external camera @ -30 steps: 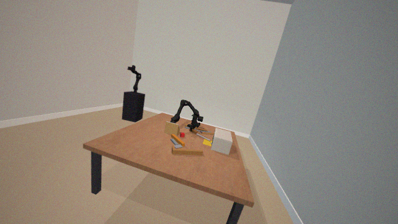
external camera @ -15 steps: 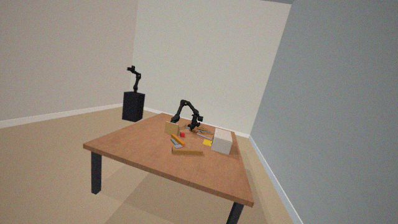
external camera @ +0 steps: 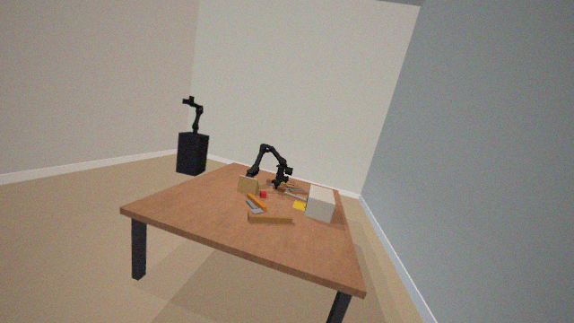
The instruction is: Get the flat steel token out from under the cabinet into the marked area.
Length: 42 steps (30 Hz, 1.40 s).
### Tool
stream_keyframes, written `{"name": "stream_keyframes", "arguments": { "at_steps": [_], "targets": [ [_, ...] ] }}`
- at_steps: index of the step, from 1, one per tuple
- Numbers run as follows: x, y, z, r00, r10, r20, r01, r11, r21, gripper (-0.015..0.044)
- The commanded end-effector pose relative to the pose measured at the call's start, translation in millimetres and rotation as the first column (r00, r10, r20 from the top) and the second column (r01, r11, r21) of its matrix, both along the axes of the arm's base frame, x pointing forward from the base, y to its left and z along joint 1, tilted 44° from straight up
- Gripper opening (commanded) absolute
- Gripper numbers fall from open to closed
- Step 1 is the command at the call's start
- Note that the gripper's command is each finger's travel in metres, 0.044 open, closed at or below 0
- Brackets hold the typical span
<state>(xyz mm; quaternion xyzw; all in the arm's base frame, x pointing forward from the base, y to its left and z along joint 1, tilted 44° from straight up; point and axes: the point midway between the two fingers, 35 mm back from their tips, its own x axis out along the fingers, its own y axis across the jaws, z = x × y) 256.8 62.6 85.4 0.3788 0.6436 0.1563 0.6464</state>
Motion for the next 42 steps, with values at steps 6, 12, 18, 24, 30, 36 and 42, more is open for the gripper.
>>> {"name": "stream_keyframes", "arguments": {
  "at_steps": [6,12,18,24,30,36,42],
  "targets": [
    [0.5,-1.4,1.4,0.997,0.048,0.058,-0.047,0.999,-0.013,0.0000],
    [0.3,-1.1,1.6,0.992,0.083,0.091,-0.082,0.996,-0.022,0.0000],
    [0.1,-0.9,1.8,0.985,0.118,0.123,-0.115,0.993,-0.031,0.0000],
    [0.0,-0.7,2.1,0.976,0.152,0.154,-0.148,0.988,-0.042,0.0000],
    [-0.1,-0.5,2.2,0.965,0.187,0.185,-0.180,0.982,-0.053,0.0000],
    [-0.2,-0.4,2.4,0.951,0.221,0.215,-0.211,0.975,-0.066,0.0000],
    [-0.3,-0.2,2.6,0.935,0.255,0.245,-0.242,0.967,-0.079,0.0000]
  ]
}}
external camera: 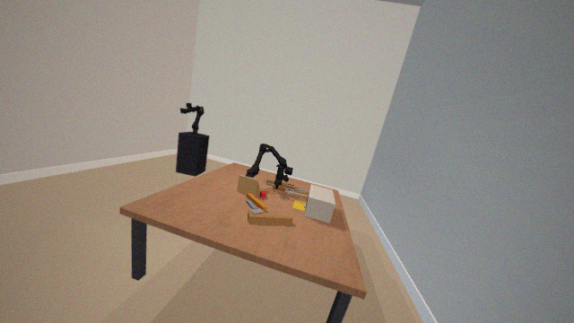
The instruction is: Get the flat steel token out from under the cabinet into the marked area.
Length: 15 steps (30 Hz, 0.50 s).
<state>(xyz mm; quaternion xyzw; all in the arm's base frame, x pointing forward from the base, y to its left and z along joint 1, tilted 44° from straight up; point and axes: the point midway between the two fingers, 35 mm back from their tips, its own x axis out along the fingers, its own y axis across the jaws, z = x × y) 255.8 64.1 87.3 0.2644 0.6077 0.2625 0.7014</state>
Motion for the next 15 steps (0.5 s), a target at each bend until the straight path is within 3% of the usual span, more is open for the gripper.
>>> {"name": "stream_keyframes", "arguments": {
  "at_steps": [1,15],
  "targets": [
    [0.8,-1.6,0.8,0.999,0.018,0.028,-0.018,1.000,-0.006,0.0000],
    [0.6,-1.2,1.2,0.989,0.100,0.105,-0.098,0.995,-0.026,0.0000]
  ]
}}
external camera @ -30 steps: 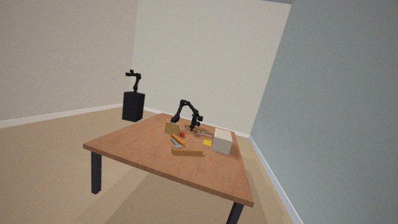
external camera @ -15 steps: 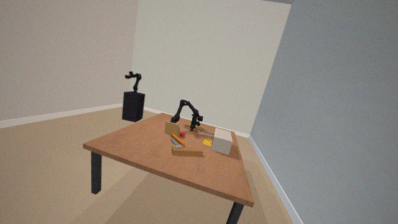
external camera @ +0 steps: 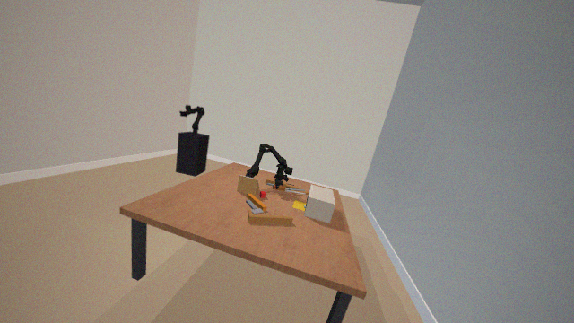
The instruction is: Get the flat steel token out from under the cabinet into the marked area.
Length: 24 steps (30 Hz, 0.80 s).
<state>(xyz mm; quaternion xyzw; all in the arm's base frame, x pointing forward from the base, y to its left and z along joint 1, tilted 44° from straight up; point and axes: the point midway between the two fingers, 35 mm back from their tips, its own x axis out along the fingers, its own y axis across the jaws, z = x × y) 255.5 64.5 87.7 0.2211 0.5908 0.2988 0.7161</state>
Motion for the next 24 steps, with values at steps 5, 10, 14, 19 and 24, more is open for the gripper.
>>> {"name": "stream_keyframes", "arguments": {
  "at_steps": [5,10,14,19,24],
  "targets": [
    [0.7,-1.5,1.0,0.998,0.041,0.050,-0.041,0.999,-0.011,0.0000],
    [0.6,-1.3,1.2,0.994,0.070,0.078,-0.069,0.997,-0.017,0.0000],
    [0.6,-1.1,1.4,0.991,0.094,0.100,-0.092,0.995,-0.023,0.0000],
    [0.9,-2.6,0.0,0.986,0.114,0.118,-0.112,0.993,-0.029,0.0000],
    [1.8,-7.4,-4.5,0.984,0.123,0.126,-0.120,0.992,-0.033,0.0000]
  ]
}}
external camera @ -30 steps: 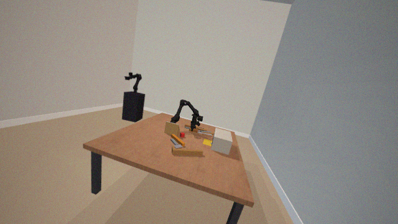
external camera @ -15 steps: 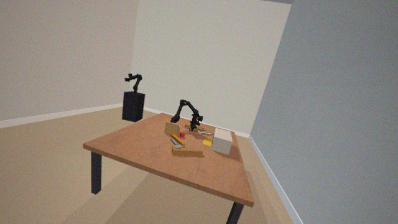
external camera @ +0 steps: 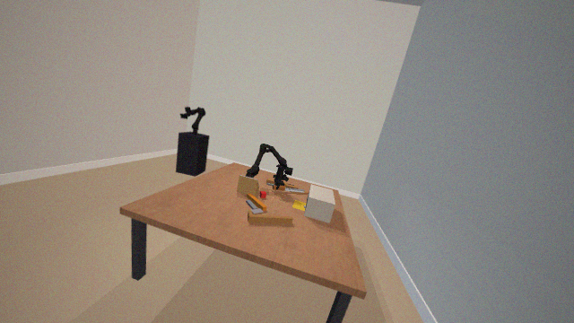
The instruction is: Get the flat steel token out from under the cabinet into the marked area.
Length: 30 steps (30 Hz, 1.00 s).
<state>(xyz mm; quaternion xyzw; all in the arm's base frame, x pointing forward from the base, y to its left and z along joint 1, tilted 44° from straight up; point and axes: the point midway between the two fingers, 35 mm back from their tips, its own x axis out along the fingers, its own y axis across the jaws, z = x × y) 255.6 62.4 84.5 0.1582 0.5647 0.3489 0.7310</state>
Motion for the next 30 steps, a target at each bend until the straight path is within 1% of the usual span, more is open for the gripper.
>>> {"name": "stream_keyframes", "arguments": {
  "at_steps": [1,30],
  "targets": [
    [2,-6,-2,1.000,-0.003,0.015,0.003,1.000,-0.002,0.0000],
    [6,-33,-27,0.999,0.014,0.030,-0.013,1.000,-0.007,0.0000]
  ]
}}
